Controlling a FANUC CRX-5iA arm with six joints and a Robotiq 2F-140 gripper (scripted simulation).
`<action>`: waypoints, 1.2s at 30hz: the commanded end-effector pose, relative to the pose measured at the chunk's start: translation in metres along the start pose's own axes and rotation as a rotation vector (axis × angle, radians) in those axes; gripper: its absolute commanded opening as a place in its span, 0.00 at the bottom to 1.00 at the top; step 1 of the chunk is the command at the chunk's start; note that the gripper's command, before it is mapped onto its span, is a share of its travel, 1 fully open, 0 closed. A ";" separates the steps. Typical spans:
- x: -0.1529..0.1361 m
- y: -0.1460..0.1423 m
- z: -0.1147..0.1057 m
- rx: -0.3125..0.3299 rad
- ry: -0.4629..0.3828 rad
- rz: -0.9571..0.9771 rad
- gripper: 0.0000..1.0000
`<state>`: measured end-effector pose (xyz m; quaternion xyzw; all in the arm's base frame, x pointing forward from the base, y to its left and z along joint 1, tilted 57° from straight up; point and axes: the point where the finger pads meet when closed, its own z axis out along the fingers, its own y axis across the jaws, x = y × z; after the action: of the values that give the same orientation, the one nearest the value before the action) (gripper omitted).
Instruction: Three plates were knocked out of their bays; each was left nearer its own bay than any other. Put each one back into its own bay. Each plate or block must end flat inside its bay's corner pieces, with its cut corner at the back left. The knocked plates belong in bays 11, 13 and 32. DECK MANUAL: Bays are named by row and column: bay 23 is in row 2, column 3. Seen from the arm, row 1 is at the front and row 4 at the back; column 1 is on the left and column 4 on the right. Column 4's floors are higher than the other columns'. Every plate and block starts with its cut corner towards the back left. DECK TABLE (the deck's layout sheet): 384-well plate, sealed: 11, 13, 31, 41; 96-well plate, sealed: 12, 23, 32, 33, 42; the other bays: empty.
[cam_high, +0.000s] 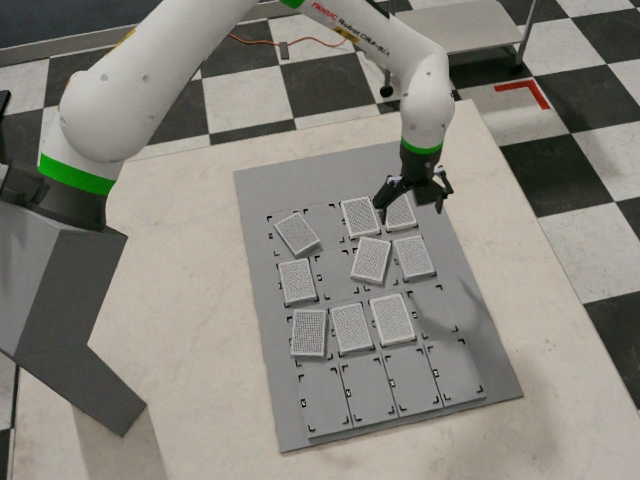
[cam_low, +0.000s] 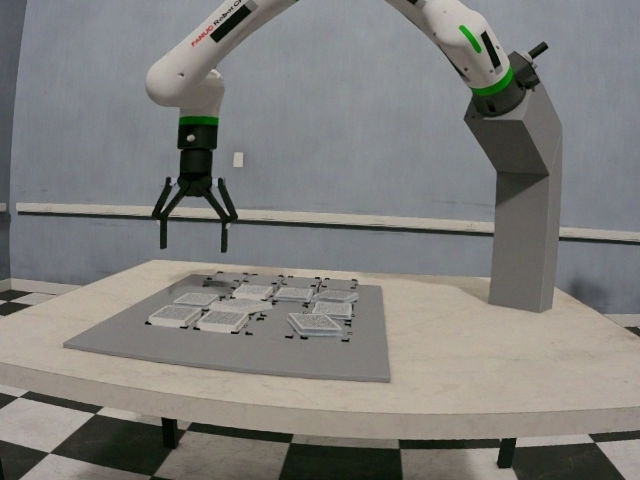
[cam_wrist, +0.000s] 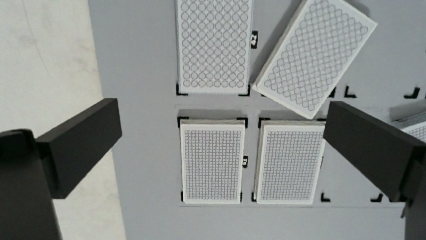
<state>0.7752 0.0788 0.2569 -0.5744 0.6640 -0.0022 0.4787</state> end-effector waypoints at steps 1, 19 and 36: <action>-0.016 -0.001 -0.001 0.002 0.001 0.000 1.00; -0.068 -0.001 -0.001 0.002 0.001 0.000 1.00; -0.068 -0.001 -0.001 0.002 0.001 0.000 1.00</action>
<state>0.7673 0.1307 0.2997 -0.5744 0.6644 -0.0024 0.4782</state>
